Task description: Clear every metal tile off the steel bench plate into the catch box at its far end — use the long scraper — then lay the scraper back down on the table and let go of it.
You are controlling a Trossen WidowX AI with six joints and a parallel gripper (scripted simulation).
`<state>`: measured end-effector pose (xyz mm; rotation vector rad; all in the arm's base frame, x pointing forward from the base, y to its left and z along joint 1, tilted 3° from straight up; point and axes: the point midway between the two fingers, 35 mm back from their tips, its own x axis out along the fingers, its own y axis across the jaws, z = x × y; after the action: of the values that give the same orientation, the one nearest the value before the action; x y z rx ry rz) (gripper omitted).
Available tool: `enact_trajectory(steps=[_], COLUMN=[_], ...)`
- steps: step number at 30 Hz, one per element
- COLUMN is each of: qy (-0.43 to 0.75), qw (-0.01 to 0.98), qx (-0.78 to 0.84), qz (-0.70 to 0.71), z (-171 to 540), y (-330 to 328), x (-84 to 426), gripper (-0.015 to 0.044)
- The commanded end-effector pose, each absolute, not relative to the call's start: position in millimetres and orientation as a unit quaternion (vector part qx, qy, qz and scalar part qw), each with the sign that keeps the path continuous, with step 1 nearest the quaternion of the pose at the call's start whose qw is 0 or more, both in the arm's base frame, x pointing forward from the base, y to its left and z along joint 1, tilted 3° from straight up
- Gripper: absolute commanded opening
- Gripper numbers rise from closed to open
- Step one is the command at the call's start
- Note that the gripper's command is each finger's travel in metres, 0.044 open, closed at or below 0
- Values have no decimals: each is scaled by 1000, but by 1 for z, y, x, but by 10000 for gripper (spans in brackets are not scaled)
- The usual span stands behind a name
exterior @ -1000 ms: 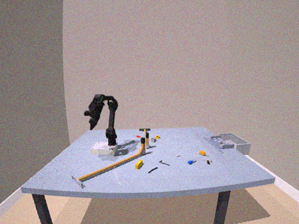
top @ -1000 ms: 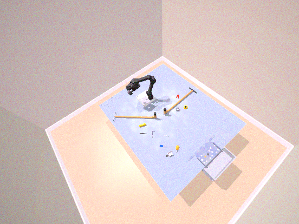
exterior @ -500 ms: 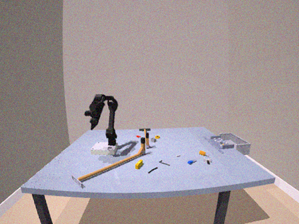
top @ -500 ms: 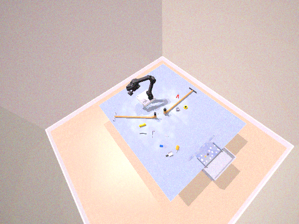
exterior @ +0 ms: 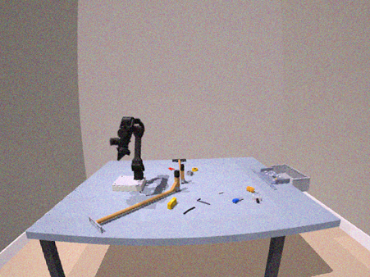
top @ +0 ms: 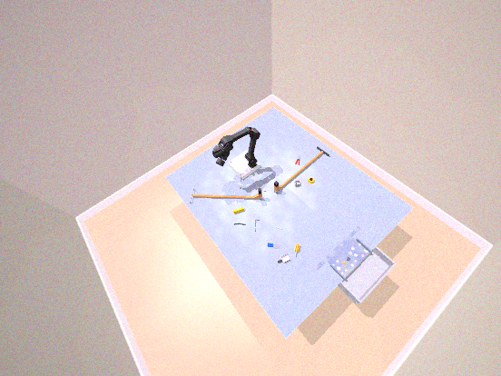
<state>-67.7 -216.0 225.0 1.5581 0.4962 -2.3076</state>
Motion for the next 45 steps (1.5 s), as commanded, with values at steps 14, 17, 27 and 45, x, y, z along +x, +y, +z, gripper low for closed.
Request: enact_trajectory(steps=[14, 17, 27, 45], qy=[277, 295, 355, 455], qw=[283, 304, 370, 478], qx=[524, 518, 498, 447], qz=[-754, -743, -699, -603], z=[224, 224, 222, 217], y=[-241, -244, -249, -248], x=[-16, -6, 27, 89], gripper=[0, 0, 0, 0])
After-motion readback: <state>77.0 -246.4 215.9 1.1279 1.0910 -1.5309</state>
